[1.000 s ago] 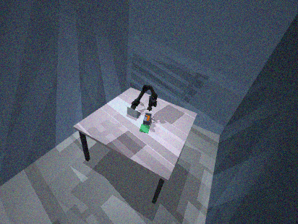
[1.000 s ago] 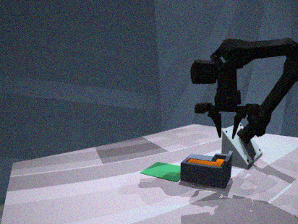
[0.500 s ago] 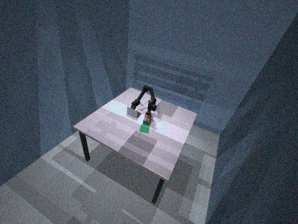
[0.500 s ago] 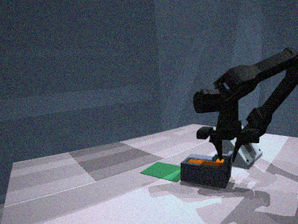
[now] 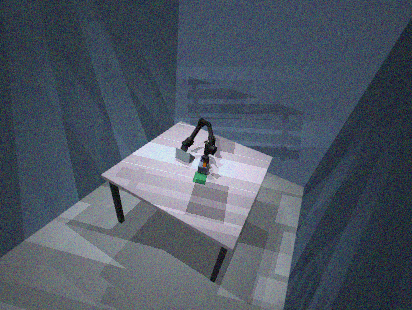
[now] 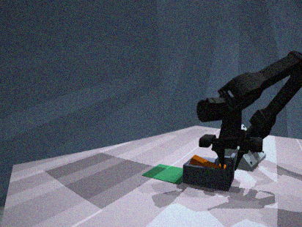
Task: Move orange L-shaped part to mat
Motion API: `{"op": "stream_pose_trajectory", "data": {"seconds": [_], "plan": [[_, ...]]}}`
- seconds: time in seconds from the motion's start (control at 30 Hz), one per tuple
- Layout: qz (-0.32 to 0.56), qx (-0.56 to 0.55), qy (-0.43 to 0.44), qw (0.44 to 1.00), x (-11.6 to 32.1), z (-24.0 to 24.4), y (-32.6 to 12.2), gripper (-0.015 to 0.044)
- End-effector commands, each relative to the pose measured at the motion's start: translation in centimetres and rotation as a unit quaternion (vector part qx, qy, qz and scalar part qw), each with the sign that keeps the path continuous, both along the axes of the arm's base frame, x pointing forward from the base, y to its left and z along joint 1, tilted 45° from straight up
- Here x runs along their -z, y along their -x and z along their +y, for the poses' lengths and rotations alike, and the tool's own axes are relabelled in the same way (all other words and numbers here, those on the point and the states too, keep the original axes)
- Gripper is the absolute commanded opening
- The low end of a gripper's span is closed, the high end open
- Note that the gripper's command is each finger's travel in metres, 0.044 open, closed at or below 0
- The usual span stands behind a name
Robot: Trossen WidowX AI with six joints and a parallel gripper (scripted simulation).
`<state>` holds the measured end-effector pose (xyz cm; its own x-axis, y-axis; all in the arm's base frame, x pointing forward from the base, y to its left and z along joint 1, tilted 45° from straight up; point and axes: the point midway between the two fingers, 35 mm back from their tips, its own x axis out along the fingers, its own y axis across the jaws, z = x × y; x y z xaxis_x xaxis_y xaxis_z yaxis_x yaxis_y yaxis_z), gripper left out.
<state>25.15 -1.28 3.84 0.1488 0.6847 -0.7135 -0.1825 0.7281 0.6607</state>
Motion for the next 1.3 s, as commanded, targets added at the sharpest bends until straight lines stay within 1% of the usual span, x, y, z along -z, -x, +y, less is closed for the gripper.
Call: {"op": "stream_pose_trajectory", "data": {"seconds": [0.0,0.23,0.73,1.0,1.27], "plan": [[0.004,0.001,-0.002,1.000,0.6,0.5,0.1,0.0180],[0.004,0.001,-0.003,1.000,1.3,1.3,0.0,0.0180],[0.004,0.001,-0.003,1.000,1.3,1.3,0.0,0.0180],[0.001,0.000,-0.003,1.000,0.9,1.2,-0.1,0.0180],[0.004,0.001,-0.003,1.000,-0.5,1.2,0.4,0.0180]]}}
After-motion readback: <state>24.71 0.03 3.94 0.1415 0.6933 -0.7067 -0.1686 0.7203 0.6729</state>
